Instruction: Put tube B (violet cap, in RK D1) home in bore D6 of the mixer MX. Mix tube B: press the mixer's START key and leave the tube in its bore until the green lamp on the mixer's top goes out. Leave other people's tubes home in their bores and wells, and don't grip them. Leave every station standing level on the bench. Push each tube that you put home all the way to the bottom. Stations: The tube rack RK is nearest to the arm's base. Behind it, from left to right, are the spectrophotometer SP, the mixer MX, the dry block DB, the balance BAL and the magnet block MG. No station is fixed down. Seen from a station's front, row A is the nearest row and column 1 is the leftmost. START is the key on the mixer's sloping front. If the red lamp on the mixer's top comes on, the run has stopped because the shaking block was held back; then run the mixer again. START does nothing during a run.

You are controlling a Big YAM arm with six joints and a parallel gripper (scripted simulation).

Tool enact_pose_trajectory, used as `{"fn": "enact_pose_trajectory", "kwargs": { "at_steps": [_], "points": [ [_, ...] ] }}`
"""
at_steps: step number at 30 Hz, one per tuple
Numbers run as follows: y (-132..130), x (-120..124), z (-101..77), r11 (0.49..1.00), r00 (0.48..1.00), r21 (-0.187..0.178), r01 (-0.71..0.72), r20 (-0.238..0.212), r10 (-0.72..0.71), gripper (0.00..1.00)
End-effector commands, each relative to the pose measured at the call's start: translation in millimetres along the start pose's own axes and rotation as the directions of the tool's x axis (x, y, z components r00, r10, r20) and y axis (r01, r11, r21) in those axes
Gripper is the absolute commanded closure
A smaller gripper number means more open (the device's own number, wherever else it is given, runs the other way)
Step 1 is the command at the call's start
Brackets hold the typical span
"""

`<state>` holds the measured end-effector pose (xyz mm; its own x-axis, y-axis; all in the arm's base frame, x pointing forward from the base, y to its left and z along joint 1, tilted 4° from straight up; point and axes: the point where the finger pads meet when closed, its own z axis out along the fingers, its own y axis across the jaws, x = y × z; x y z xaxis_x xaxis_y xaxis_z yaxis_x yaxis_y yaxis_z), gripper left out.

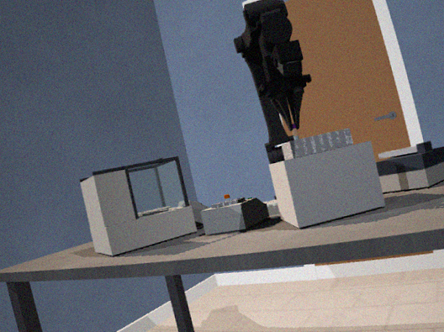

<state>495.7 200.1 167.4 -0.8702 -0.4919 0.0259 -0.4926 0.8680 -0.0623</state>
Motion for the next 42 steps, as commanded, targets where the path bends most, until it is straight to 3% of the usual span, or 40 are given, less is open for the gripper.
{"fn": "enact_pose_trajectory", "kwargs": {
  "at_steps": [1, 29, 42],
  "points": [
    [-4, -3, 13.9, 1.0, 1.0, -0.004, 0.001, -0.011, -0.001, 0.91],
    [-5, -4, 27.0, 1.0, 1.0, -0.004, 0.0, -0.011, 0.0, 0.91],
    [-5, -5, 25.2, 1.0, 1.0, -0.004, 0.0, -0.009, 0.0, 0.91]
  ]
}}
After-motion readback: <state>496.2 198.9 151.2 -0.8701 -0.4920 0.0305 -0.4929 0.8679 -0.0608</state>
